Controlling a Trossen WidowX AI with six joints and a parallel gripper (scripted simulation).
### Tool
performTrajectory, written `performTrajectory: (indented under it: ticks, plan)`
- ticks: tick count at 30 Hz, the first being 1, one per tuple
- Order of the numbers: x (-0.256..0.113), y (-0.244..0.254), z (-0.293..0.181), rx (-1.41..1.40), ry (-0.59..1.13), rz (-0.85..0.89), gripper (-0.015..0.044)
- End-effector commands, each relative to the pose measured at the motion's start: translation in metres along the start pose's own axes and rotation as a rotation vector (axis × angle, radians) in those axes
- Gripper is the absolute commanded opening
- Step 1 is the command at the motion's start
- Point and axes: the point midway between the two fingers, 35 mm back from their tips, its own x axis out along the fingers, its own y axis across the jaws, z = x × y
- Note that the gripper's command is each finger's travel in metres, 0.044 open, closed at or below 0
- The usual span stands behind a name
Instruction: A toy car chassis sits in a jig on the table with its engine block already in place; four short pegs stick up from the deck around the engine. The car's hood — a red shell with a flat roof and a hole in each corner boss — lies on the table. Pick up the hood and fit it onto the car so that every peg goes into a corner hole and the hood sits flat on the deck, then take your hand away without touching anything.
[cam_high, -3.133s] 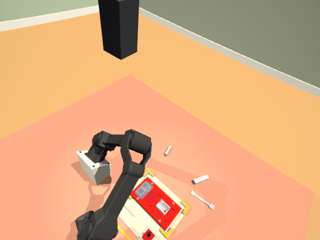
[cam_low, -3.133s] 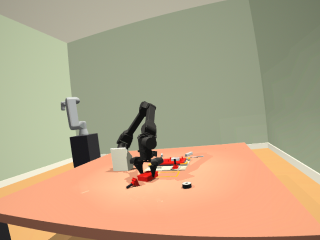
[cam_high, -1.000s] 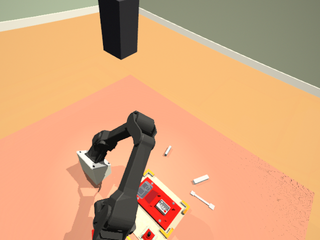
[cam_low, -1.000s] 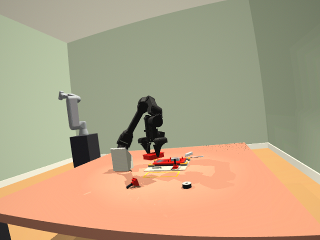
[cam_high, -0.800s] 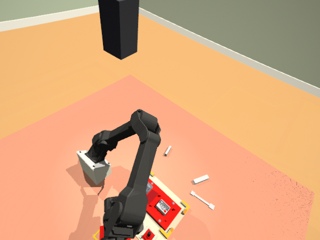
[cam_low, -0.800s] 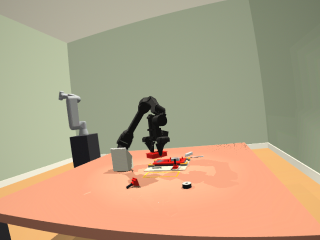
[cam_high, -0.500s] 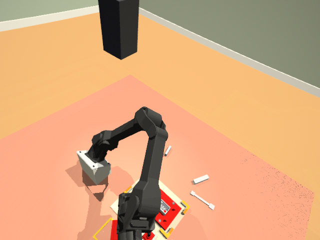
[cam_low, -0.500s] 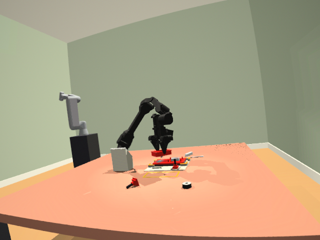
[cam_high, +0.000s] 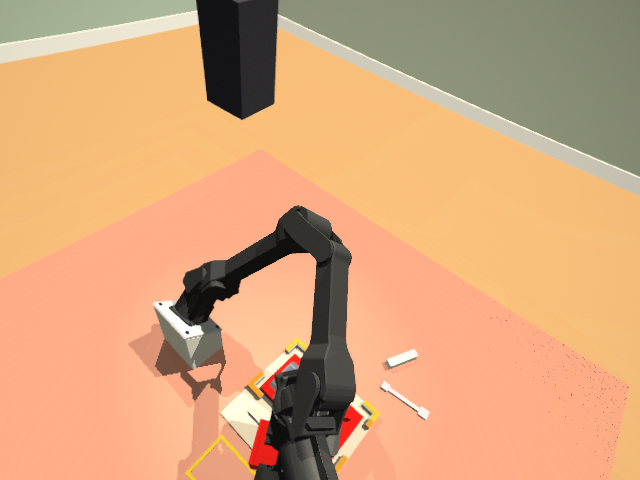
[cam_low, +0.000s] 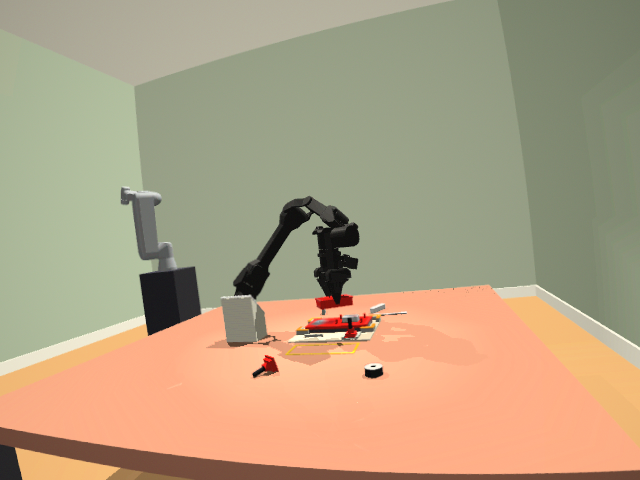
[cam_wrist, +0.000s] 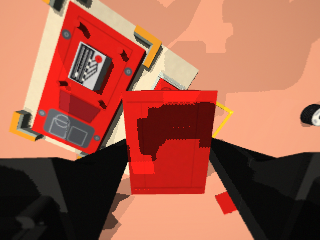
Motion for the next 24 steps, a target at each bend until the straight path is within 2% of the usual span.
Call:
performTrajectory:
  ticks: [1,24]
  plan:
    - [-0.002,0.009,0.01,0.061,-0.006,0.001,0.0]
    - [-0.002,0.074,0.065,0.426,-0.015,0.03,0.0]
